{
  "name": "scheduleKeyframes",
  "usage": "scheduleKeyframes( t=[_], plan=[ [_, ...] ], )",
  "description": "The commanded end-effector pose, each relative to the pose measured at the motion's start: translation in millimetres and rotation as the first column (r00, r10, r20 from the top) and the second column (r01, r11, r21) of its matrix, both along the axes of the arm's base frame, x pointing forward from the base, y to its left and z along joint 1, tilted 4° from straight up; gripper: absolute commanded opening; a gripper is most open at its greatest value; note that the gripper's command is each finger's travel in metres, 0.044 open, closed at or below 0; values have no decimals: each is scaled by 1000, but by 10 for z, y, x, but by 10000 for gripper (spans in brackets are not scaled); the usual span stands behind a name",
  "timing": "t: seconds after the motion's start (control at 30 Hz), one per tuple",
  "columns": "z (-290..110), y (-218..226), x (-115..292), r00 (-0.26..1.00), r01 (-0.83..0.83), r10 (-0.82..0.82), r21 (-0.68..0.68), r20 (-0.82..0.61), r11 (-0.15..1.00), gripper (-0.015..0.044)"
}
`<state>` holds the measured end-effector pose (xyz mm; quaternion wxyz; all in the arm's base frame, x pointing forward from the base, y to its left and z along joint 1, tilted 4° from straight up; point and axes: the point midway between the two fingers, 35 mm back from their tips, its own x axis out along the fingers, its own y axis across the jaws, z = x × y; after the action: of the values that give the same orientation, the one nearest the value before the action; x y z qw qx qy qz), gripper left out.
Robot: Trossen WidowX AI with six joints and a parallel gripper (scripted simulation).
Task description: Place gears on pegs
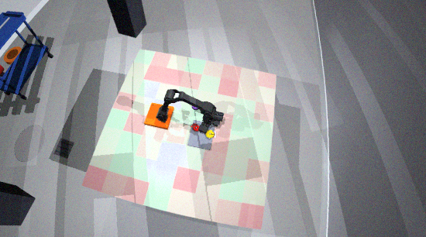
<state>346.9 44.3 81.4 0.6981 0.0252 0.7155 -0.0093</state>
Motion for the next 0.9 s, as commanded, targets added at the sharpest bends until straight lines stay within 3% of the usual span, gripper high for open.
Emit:
scheduleKeyframes(
  t=[0.0,0.4,0.87],
  plan=[
    [-46,-3,-8,999,-38,38,-2,-1,999,0],
    [-217,-7,-12,996,-90,90,-1,0,996,0],
    [-419,2,-20,978,210,-210,-9,-6,978,0]
  ],
)
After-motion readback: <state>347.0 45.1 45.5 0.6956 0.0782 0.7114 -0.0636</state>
